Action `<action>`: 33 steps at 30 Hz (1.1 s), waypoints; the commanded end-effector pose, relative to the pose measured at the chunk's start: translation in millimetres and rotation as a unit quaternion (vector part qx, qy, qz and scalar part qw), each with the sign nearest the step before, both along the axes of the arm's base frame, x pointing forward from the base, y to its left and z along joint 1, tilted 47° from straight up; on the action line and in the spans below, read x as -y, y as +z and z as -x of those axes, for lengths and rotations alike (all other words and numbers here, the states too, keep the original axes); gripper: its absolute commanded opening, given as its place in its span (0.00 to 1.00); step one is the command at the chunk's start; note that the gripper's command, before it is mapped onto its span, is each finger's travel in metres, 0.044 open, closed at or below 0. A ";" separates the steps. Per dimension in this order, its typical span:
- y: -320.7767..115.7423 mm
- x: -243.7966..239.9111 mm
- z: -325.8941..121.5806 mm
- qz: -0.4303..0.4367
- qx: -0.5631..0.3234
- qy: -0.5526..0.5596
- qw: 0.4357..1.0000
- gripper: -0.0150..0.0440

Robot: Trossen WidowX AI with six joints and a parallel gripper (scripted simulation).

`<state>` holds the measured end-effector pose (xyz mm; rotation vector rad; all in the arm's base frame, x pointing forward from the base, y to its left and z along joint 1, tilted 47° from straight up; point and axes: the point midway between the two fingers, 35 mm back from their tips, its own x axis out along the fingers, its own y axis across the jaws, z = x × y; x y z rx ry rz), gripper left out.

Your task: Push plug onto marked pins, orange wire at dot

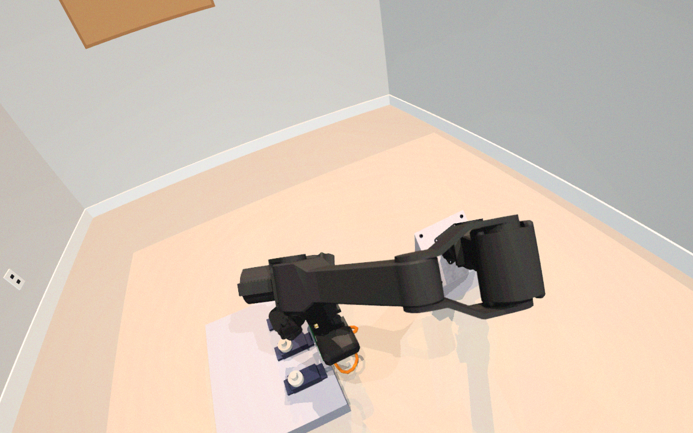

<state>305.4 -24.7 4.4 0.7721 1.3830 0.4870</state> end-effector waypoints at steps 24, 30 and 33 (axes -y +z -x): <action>39.4 42.3 4.9 0.001 0.002 -0.002 1.000 1.00; 39.4 42.3 4.9 0.001 0.002 -0.002 1.000 1.00; 39.4 42.3 4.9 0.001 0.002 -0.002 1.000 1.00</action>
